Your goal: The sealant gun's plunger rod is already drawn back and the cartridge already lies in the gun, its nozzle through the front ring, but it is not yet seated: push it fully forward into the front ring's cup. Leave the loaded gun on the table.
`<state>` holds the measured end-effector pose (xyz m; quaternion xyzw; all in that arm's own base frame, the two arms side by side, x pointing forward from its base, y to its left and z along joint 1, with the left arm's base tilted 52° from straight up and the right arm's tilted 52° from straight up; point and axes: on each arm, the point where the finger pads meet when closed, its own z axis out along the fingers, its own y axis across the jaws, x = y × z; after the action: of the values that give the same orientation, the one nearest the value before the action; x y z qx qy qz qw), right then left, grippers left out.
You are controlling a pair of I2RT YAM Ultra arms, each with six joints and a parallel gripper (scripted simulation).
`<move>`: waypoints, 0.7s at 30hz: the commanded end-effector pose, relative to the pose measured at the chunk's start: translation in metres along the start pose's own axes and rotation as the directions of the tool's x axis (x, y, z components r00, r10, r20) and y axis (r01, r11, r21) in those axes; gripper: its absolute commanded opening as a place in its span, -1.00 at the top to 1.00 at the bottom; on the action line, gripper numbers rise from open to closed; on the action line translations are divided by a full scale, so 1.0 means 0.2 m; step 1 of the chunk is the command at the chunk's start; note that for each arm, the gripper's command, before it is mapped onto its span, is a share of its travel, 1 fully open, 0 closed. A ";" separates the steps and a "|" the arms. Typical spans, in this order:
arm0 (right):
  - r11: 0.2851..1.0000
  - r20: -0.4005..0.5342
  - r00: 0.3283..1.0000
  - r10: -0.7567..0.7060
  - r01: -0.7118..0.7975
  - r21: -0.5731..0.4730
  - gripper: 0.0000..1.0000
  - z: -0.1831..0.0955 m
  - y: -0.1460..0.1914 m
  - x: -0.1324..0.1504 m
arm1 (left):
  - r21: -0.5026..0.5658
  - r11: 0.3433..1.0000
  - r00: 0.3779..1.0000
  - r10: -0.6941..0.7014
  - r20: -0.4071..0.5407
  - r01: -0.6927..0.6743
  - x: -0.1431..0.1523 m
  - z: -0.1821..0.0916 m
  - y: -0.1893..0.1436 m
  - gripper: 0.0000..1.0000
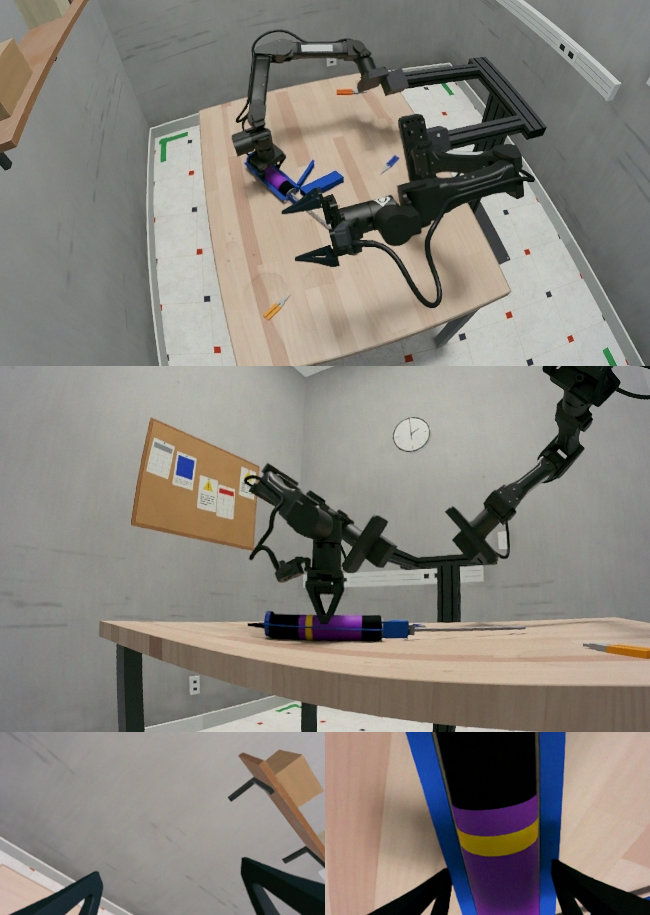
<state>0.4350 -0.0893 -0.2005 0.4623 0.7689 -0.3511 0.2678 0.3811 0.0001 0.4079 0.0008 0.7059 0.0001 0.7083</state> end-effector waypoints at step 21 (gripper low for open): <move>1.000 0.024 1.000 0.010 -0.009 -0.026 -0.47 0.00 0.06 -0.04 | 0.030 0.999 1.000 0.014 0.011 -0.015 -0.05 0.01 -0.04 -1.00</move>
<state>0.4339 -0.0947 -0.2050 0.4626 0.7684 -0.3528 0.2667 0.3811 0.0001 0.4079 0.0008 0.7059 0.0001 0.7083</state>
